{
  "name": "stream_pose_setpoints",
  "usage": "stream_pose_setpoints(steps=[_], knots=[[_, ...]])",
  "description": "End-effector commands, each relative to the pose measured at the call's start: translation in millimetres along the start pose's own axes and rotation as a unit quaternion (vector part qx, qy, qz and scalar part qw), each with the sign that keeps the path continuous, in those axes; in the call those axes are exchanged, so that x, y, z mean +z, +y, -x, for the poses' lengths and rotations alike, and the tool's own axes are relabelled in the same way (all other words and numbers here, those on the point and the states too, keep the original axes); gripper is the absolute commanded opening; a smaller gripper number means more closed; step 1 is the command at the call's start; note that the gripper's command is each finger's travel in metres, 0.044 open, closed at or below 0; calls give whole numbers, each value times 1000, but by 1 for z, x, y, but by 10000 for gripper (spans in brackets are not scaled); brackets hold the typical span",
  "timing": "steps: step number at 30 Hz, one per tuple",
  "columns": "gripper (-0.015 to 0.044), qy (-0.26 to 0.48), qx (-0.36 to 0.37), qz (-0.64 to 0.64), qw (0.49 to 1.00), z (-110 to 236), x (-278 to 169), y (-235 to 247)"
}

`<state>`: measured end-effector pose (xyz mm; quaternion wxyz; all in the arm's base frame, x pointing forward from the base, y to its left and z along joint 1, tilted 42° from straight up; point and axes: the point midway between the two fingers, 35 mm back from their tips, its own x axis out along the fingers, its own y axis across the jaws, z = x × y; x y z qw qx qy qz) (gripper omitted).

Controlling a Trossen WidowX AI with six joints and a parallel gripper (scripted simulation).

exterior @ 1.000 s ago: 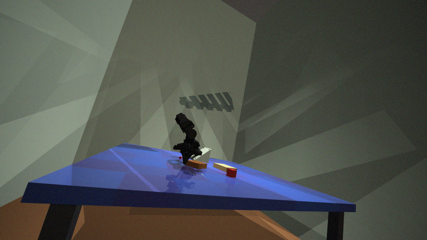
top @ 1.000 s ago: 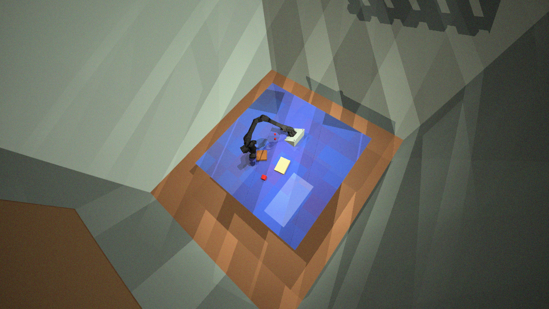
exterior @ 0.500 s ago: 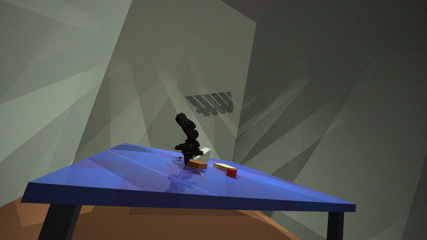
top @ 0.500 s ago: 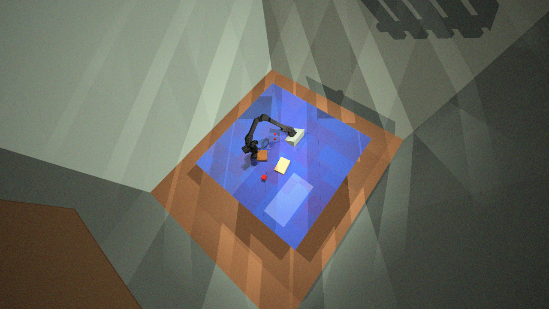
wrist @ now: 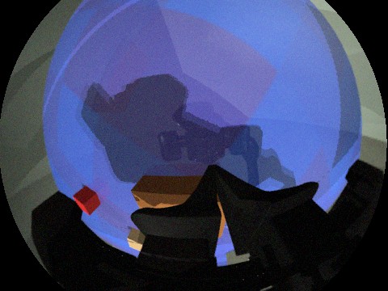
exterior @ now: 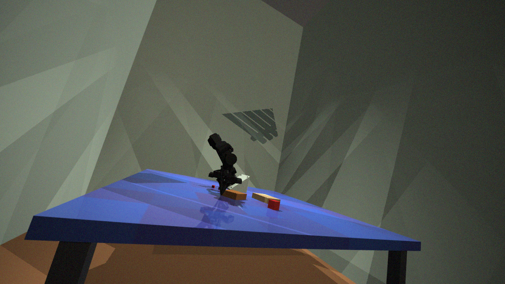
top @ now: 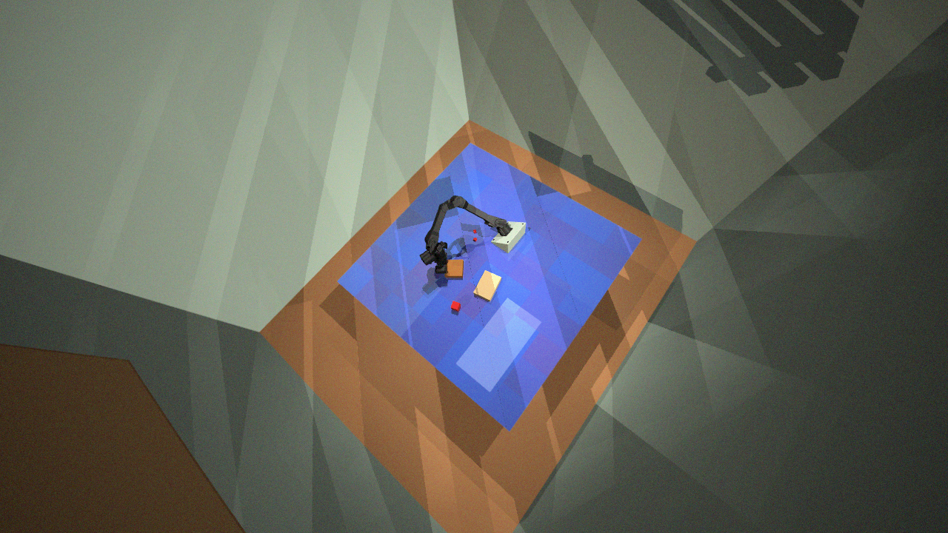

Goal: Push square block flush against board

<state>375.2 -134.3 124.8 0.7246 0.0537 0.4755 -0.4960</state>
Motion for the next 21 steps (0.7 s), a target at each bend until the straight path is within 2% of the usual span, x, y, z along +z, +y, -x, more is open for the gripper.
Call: stream_pose_setpoints(steps=[1, 21], knots=[[0, 4, -2, 1, 1000, -2, -7, 0], [0, 5, -2, 2, 1000, -2, -28, 3]])
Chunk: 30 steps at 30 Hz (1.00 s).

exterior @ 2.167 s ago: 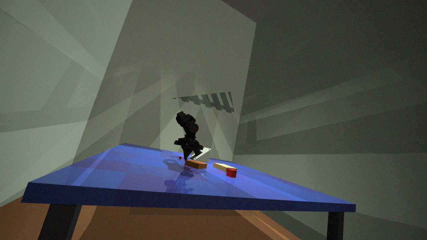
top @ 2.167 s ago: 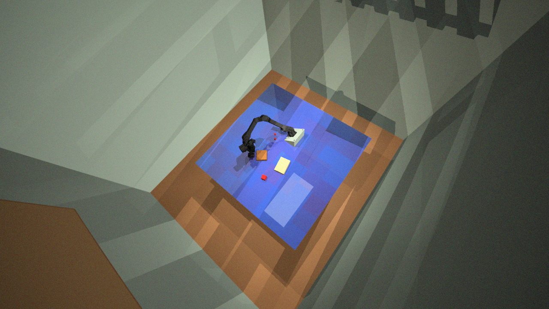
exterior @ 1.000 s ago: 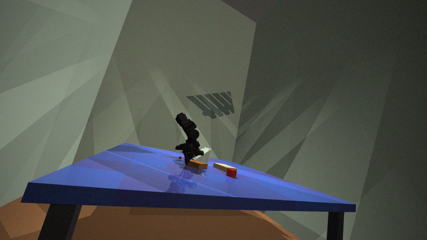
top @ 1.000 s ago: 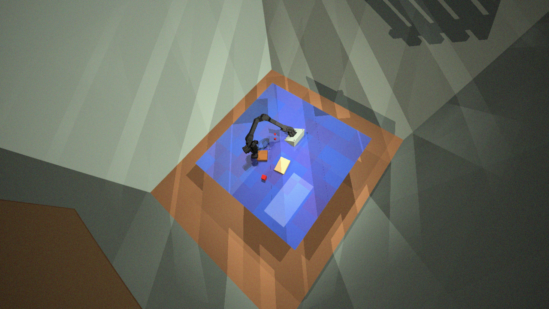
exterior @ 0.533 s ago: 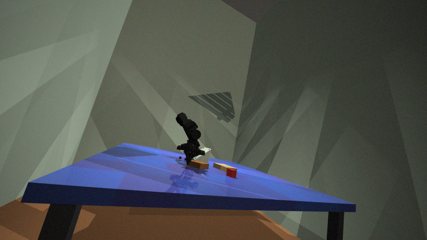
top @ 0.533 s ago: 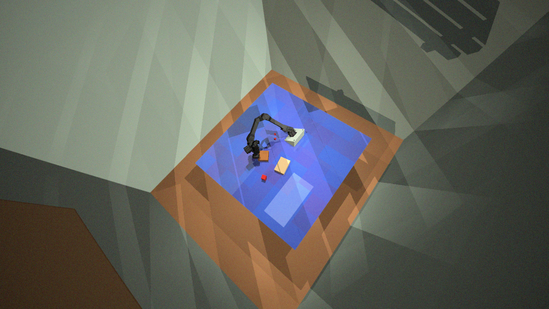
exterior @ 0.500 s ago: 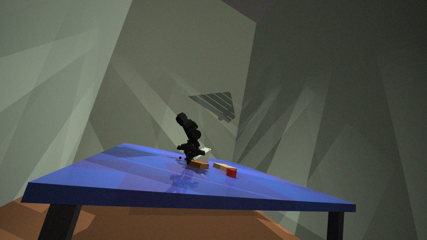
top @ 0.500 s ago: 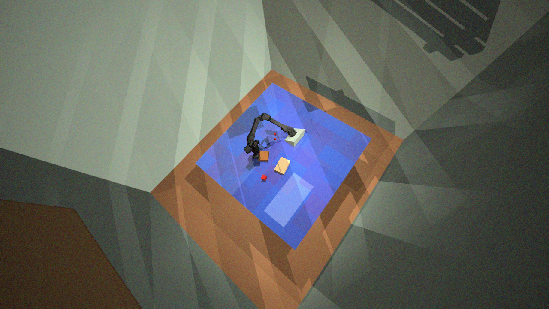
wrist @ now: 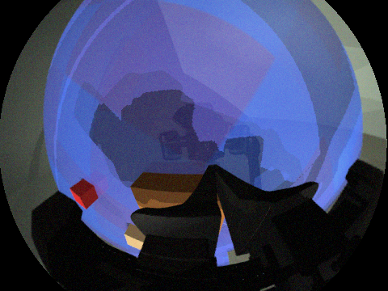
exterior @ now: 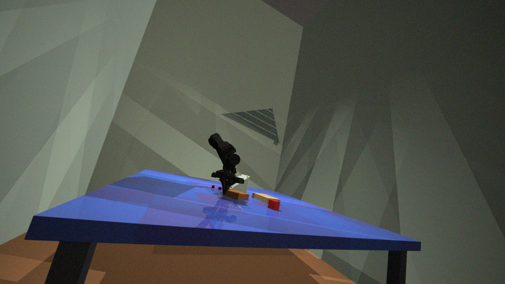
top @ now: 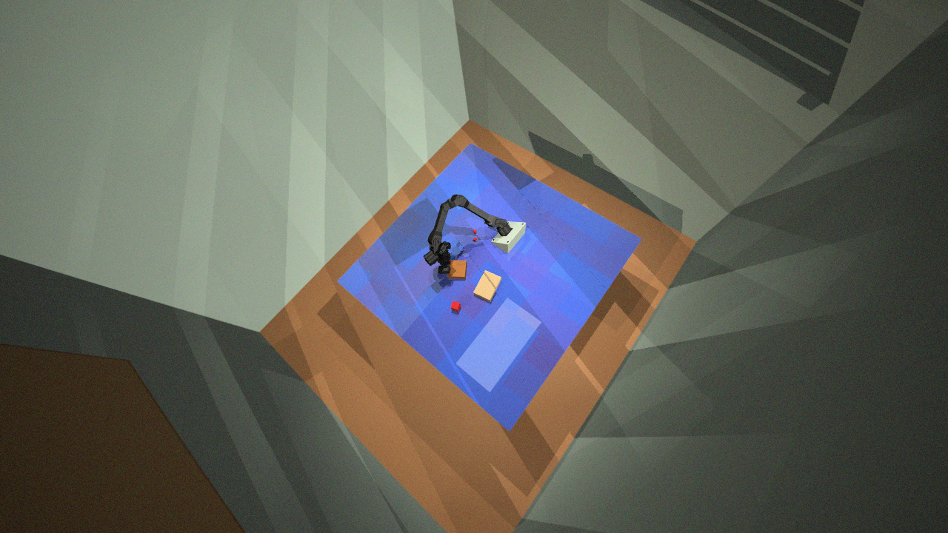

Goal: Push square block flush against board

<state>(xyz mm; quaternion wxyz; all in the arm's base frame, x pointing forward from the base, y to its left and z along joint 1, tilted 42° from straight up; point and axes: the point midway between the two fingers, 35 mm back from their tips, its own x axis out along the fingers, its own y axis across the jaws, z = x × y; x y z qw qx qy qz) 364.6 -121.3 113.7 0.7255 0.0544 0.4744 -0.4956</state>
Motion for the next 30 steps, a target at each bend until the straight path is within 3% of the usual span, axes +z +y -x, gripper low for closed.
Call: stream_pose_setpoints(steps=[1, 30], knots=[[0, 6, -3, 3, 1000, -3, -9, 0], [0, 7, -3, 3, 1000, -3, -38, 6]])
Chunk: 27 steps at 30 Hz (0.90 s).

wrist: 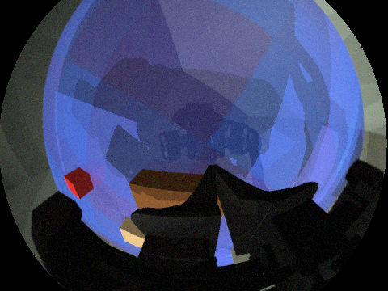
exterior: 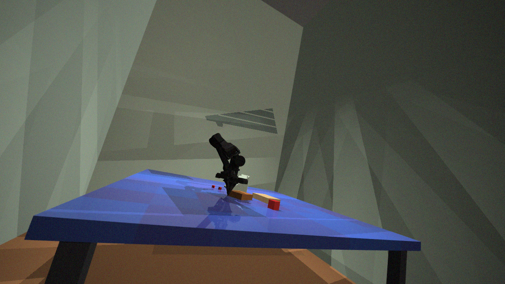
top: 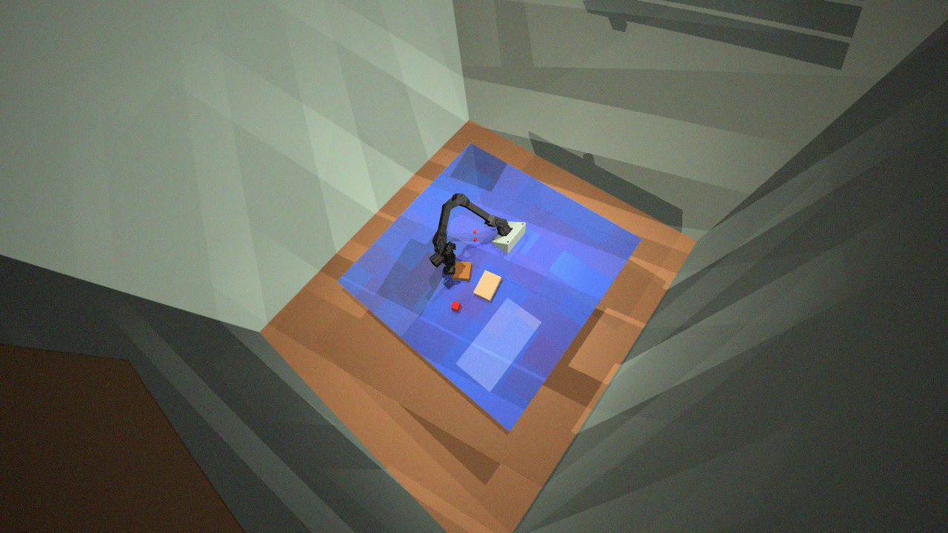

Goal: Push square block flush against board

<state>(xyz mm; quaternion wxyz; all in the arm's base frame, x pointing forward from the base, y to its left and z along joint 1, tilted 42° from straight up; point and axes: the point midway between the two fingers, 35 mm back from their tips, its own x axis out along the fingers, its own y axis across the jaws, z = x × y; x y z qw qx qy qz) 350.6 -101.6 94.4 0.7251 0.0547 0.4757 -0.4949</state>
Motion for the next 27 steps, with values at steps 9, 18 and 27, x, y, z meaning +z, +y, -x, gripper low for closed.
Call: stream_pose_setpoints(steps=[9, 18, 27], knots=[[0, 6, -3, 2, 1000, -3, -17, 2], [0, 6, -3, 2, 1000, -3, -14, 3], [0, 6, -3, 2, 1000, -3, 1, 4]])
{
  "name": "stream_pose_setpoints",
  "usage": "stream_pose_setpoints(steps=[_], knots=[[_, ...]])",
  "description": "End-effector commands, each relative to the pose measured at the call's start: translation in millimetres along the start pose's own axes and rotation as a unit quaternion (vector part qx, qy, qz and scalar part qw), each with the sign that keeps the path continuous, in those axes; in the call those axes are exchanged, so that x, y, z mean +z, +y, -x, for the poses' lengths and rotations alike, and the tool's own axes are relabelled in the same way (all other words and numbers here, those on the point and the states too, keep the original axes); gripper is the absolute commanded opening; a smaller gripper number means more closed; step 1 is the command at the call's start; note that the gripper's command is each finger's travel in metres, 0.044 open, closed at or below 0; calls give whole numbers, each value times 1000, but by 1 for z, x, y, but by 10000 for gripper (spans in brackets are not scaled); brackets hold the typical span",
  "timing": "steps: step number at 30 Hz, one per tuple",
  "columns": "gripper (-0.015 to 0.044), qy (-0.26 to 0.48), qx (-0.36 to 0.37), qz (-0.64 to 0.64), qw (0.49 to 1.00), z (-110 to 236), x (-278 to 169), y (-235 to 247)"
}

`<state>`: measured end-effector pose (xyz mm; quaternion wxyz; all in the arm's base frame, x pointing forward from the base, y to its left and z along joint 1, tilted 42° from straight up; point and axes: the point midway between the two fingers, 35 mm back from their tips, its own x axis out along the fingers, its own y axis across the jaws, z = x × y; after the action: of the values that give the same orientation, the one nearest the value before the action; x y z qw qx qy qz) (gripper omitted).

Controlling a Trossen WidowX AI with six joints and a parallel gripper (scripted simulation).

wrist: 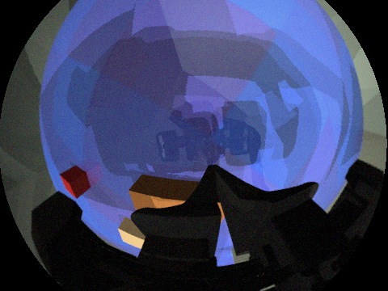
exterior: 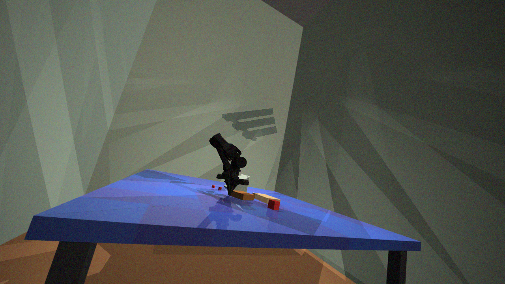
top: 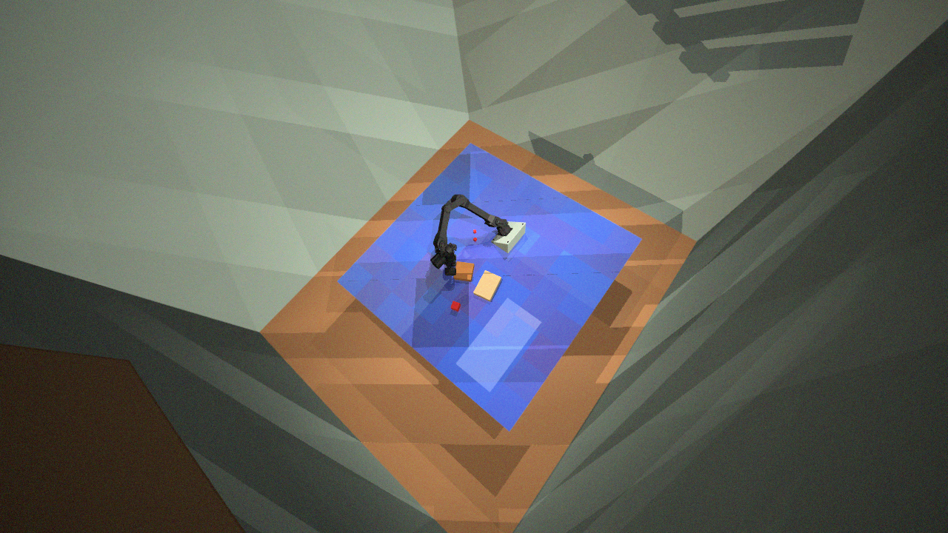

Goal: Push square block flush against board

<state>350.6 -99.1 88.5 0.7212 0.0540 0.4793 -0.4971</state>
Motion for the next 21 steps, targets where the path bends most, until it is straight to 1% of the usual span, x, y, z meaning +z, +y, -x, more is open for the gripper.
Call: stream_pose_setpoints(steps=[1, 19, 21], knots=[[0, 1, 1, 1, 1000, 0, 7, 0], [0, -1, 0, 1, 1000, -1, 37, -1], [0, -2, 0, -1, 1000, 12, 32, 0]])
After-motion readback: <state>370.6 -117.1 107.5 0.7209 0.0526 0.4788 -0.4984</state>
